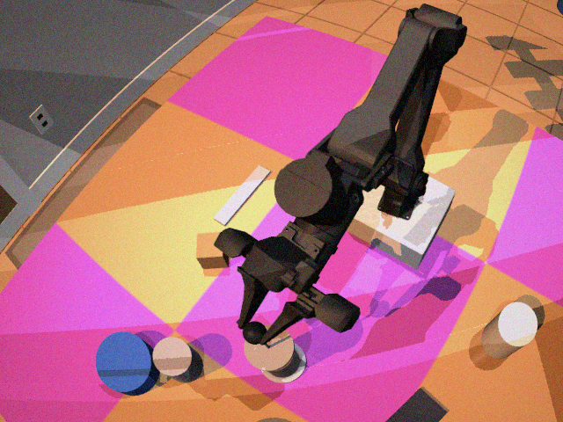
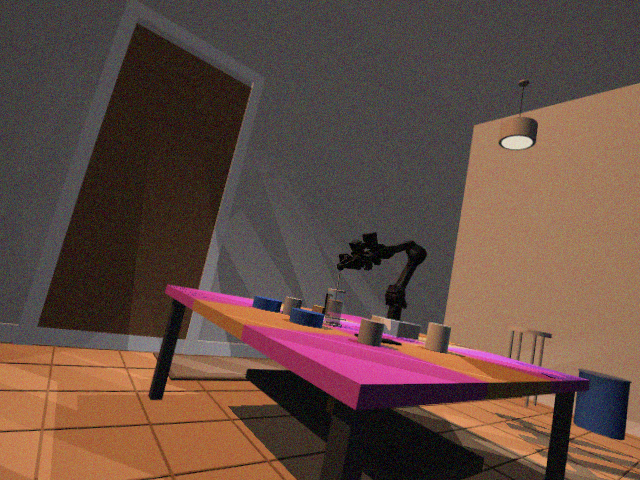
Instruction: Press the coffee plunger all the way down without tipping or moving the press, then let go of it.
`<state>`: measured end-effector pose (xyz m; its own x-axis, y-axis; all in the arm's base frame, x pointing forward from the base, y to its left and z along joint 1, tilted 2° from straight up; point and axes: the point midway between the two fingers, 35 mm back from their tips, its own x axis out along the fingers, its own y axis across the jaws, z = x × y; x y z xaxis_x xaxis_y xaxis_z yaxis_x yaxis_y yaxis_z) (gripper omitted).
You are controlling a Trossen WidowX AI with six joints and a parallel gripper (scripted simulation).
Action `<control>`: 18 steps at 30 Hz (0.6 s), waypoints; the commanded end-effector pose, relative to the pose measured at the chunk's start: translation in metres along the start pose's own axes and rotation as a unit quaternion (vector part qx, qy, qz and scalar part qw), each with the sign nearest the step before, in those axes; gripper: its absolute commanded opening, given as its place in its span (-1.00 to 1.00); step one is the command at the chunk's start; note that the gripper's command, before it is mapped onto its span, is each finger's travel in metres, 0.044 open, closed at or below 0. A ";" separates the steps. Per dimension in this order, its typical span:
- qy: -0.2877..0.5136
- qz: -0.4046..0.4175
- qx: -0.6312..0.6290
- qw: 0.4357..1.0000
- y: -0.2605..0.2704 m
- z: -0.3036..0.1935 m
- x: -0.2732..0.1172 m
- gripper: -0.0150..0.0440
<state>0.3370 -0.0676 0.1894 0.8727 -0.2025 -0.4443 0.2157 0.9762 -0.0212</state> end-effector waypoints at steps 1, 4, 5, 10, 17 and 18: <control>0.030 0.001 -0.004 1.000 0.001 -0.026 0.010 -0.07; 0.030 0.001 -0.004 1.000 0.000 -0.030 0.013 -0.07; 0.030 0.001 -0.004 1.000 0.000 -0.032 0.013 -0.07; 0.030 0.001 -0.004 1.000 0.000 -0.038 0.018 -0.07; 0.030 0.001 -0.004 1.000 0.000 -0.048 0.024 -0.07; 0.030 0.001 -0.004 1.000 0.000 -0.049 0.025 -0.07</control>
<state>0.3424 -0.0699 0.1620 0.8757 -0.2028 -0.4382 0.2159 0.9762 -0.0204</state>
